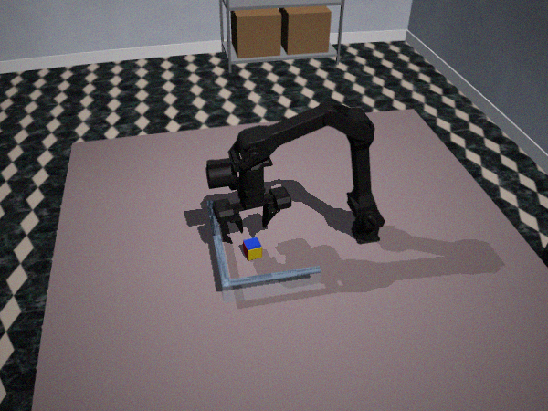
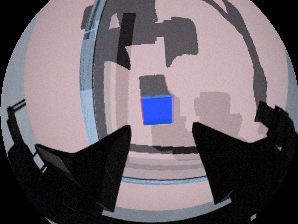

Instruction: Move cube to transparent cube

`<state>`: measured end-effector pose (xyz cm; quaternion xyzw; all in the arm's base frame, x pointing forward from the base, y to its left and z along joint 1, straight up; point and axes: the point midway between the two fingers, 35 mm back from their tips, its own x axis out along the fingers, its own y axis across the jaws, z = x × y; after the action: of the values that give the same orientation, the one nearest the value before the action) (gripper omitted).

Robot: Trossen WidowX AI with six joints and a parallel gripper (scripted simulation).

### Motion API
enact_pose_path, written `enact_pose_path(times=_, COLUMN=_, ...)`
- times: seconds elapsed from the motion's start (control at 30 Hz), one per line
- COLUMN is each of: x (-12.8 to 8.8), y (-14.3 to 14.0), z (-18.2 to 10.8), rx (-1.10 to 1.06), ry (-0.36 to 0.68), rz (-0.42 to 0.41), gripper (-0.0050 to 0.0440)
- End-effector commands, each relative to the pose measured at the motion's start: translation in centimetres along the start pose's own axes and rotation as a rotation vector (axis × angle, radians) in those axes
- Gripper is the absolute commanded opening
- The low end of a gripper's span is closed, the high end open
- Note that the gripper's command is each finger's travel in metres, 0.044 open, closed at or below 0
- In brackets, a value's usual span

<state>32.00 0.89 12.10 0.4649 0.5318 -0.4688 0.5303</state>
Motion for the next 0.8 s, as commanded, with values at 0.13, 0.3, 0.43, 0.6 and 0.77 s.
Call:
enact_pose_path(times=0.13, x=-1.7, y=0.2, z=0.0, rx=0.002, ry=-0.002, rz=0.022, gripper=0.0352)
enact_pose_path(times=0.3, x=-5.4, y=-0.4, z=0.0, rx=0.002, ry=-0.002, rz=0.019, gripper=0.044)
enact_pose_path(times=0.43, x=-5.6, y=-0.4, z=0.0, rx=0.002, ry=-0.002, rz=0.019, gripper=0.044)
enact_pose_path(times=0.6, x=-5.6, y=-0.4, z=0.0, rx=0.002, ry=-0.002, rz=0.019, gripper=0.044)
enact_pose_path(times=0.77, x=-5.6, y=-0.4, z=0.0, rx=0.002, ry=-0.002, rz=0.019, gripper=0.044)
